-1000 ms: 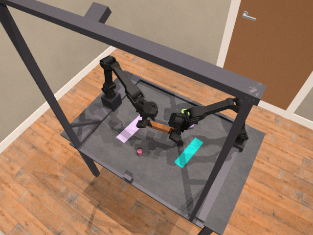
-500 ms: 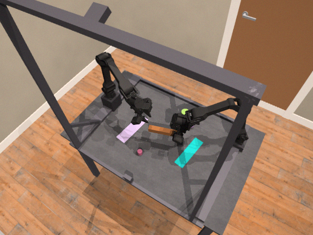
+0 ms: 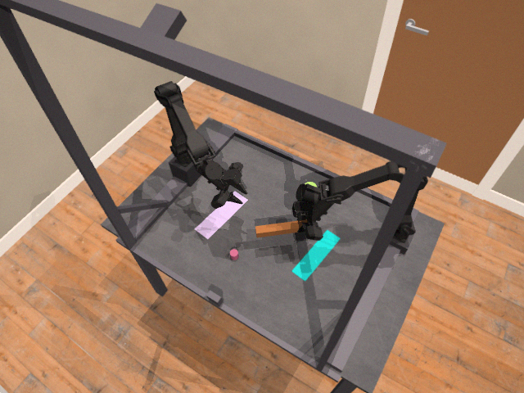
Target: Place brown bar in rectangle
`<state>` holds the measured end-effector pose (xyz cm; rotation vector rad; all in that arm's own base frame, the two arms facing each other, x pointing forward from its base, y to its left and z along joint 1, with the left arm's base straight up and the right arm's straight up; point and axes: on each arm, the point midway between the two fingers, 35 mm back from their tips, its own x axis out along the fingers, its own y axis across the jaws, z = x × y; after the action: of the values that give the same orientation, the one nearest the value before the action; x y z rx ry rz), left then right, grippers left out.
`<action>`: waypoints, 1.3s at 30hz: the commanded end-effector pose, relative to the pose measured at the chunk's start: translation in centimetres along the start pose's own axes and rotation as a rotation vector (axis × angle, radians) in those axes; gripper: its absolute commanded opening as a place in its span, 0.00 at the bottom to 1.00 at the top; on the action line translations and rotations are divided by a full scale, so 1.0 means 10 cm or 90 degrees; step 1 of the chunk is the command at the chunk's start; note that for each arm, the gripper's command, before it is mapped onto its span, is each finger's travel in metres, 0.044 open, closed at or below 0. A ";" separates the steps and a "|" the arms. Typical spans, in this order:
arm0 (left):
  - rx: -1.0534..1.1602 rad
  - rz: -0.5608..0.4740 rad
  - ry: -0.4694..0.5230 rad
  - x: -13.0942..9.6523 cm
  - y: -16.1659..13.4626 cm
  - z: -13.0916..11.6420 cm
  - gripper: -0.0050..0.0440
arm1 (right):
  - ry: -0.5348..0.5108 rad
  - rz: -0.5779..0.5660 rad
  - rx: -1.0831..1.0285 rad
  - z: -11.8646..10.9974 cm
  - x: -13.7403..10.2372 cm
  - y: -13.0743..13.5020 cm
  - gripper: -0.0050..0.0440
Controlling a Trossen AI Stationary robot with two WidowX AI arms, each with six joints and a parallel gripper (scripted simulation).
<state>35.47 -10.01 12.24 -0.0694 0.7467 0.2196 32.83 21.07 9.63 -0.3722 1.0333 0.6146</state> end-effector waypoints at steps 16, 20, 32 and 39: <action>-0.023 0.007 -0.196 -0.27 -0.01 -0.10 0.53 | -0.029 0.170 -0.309 -0.30 0.05 0.04 0.34; -0.020 0.015 -0.227 -0.26 -0.01 -0.18 0.53 | -0.022 0.200 -0.353 -0.42 0.10 0.06 0.34; -0.020 0.026 -0.294 -0.29 -0.02 -0.29 0.53 | -0.033 0.224 -0.413 -0.64 0.11 0.09 0.34; -0.024 0.026 -0.307 -0.31 -0.01 -0.29 0.53 | -0.032 0.226 -0.414 -0.83 0.16 0.11 0.34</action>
<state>31.30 -10.96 11.71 -0.0259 0.2888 0.2769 27.28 17.82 3.65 -0.7381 0.8860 1.2810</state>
